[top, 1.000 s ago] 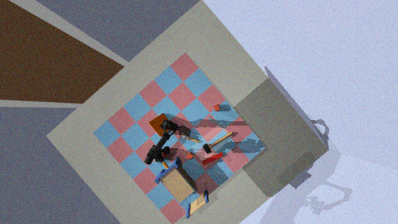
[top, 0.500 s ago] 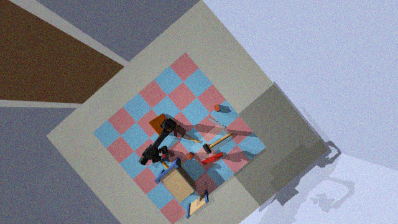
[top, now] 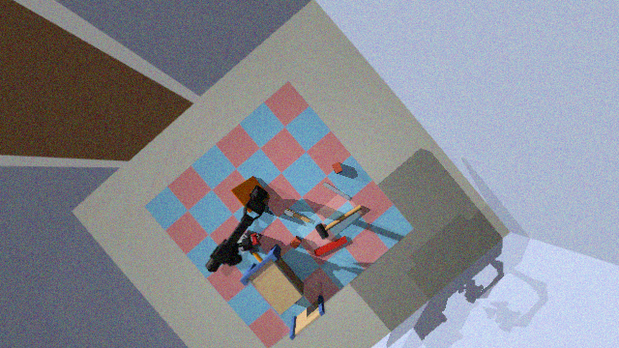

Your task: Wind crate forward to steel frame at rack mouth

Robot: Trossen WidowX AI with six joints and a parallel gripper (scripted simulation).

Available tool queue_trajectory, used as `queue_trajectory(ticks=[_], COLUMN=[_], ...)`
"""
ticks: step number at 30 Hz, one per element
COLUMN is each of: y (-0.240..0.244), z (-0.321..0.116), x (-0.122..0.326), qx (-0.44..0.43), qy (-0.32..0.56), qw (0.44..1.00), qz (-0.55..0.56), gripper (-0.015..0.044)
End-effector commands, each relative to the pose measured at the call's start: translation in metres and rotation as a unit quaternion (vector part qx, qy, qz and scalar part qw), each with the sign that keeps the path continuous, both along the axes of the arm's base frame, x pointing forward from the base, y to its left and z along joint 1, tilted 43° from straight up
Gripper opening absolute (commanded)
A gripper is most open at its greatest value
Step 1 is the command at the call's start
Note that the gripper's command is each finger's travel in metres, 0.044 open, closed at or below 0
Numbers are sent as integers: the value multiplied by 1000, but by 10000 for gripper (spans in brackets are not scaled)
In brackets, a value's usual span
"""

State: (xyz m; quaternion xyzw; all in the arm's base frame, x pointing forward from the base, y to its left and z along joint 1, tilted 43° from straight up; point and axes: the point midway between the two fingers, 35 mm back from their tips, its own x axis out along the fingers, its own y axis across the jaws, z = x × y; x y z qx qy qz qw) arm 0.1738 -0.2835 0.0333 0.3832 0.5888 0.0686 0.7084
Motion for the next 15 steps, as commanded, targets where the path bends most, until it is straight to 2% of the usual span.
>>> queue_trajectory(ticks=[1, 7, 15], y=[-22, -45, -45], z=[-21, -57, -59], x=[8, 17, 17], qx=[8, 20, 20], qy=[27, 62, 63], qw=[999, 997, 997], qz=[19, 48, 49], gripper=[440, 440, 440])
